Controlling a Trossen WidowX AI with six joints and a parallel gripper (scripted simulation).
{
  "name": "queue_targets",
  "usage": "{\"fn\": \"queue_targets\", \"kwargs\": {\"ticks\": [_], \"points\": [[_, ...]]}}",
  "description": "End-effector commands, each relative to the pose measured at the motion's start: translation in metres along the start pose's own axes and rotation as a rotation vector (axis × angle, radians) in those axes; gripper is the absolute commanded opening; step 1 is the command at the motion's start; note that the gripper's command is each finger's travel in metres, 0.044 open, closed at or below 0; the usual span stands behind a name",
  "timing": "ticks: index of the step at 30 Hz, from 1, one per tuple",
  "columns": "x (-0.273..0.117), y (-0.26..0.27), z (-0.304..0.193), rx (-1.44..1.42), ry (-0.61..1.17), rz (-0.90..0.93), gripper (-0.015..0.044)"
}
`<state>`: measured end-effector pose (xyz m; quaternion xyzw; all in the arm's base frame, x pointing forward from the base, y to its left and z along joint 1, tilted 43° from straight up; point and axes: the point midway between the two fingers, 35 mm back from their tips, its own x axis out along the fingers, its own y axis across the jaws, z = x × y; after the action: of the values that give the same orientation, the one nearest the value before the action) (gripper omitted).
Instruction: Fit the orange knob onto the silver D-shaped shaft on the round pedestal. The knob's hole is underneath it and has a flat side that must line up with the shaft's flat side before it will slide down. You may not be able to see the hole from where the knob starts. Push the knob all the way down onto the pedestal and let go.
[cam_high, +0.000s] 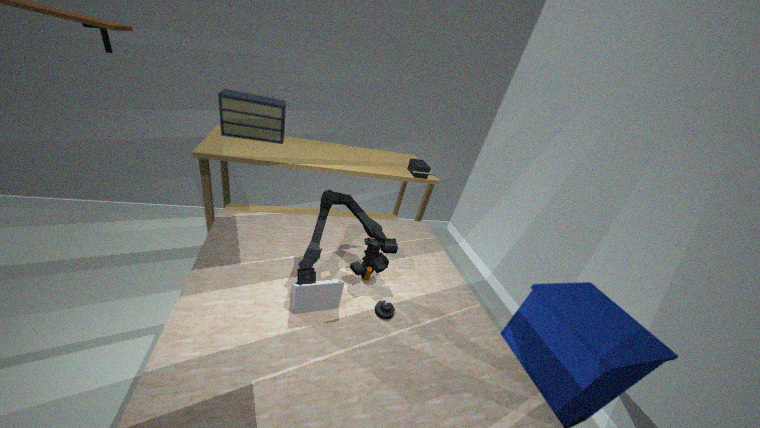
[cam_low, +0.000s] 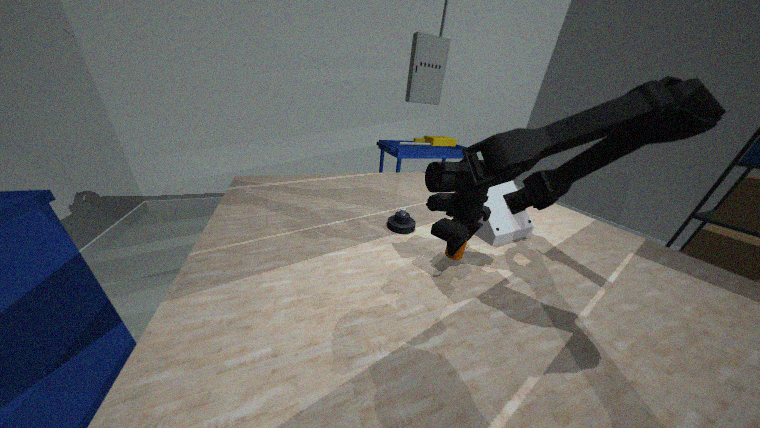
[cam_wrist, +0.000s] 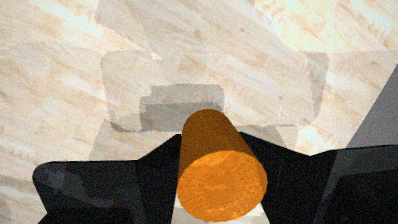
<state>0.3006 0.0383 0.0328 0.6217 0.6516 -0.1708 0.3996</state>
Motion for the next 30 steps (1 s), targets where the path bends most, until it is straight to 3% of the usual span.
{"fn": "queue_targets", "kwargs": {"ticks": [1,11,20,30], "points": [[0.0182,-0.0001,0.0000,0.007,0.010,0.000,0.0000],[0.0190,-0.0009,-0.0002,0.007,0.010,0.000,0.0000],[0.0177,-0.0009,-0.0002,0.002,0.007,-0.002,0.0236],[0.0177,-0.0009,-0.0002,0.002,0.007,-0.002,0.0240]]}}
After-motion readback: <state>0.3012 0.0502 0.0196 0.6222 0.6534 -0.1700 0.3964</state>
